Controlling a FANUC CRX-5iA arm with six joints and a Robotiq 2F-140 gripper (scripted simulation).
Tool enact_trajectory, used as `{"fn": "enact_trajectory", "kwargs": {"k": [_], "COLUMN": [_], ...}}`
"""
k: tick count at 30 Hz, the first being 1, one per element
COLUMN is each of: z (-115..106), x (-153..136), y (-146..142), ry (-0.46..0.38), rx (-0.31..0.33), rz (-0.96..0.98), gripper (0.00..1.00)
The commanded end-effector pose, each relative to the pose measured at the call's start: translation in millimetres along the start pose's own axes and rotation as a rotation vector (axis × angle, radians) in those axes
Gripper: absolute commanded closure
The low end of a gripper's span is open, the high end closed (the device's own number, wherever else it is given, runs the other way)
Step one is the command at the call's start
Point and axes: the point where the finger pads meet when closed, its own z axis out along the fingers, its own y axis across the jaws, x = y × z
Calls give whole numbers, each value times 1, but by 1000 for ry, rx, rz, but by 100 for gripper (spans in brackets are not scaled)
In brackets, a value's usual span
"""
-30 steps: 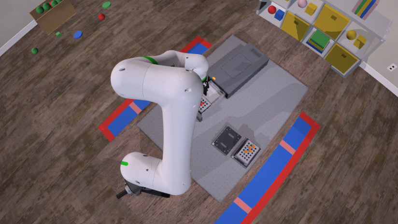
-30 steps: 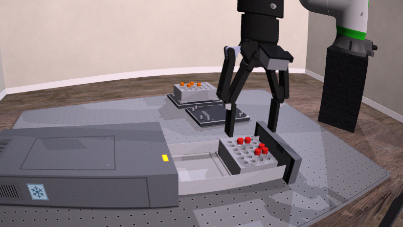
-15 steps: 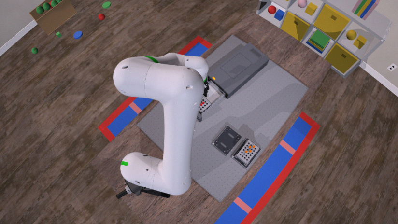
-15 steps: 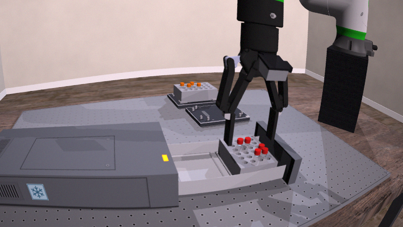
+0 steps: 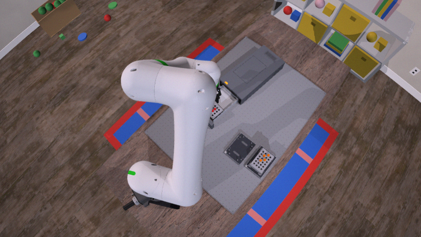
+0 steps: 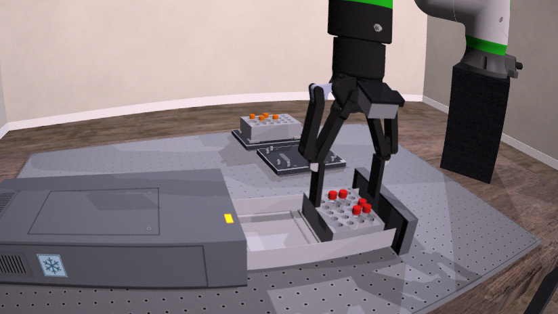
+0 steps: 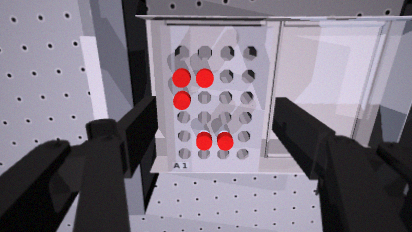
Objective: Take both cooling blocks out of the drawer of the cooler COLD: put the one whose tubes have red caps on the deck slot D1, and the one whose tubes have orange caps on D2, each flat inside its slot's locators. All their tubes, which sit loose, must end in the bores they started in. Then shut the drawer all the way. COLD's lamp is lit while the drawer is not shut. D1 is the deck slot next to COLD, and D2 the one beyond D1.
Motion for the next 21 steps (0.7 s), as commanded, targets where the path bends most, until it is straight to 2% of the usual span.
{"fn": "enact_trajectory", "kwargs": {"k": [1, 21], "z": [1, 24], "x": [0, 0], "y": [1, 1], "ry": [1, 1], "rx": [-2, -2], "rz": [0, 0], "gripper": [34, 34]}}
